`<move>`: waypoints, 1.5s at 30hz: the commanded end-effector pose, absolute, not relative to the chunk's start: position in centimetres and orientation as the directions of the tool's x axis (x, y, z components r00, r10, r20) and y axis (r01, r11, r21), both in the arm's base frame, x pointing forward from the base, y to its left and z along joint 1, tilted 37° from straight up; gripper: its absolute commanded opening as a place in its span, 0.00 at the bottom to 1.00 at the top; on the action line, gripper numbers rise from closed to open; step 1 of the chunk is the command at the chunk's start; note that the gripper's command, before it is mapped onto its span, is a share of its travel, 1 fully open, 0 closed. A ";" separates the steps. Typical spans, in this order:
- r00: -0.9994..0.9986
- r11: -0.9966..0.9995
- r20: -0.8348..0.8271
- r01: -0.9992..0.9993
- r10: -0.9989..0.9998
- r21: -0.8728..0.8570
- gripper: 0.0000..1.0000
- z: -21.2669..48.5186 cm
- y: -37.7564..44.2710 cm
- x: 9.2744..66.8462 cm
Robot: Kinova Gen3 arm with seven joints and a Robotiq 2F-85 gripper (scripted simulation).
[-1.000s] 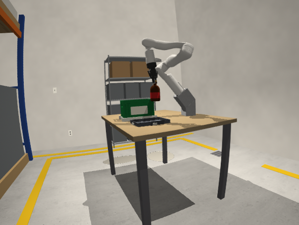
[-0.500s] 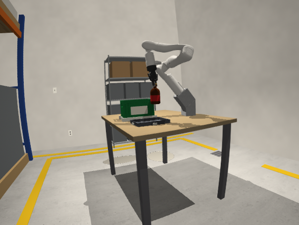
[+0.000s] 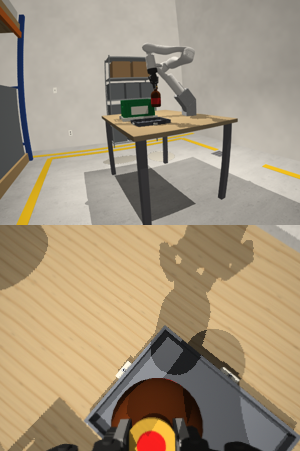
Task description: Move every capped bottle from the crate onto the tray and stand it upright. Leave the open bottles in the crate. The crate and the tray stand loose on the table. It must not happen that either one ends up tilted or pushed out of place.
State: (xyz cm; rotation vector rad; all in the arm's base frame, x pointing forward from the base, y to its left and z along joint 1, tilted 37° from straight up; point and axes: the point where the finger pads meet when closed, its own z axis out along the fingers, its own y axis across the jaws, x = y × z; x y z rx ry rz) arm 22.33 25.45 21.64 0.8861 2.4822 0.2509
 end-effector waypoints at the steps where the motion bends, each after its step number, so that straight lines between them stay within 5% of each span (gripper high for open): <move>1: -0.668 0.776 -0.395 0.544 0.631 0.321 0.00 21.0 25.2 23.0; 45: -0.669 0.774 -0.390 0.544 0.633 0.324 0.00 16.1 24.9 26.6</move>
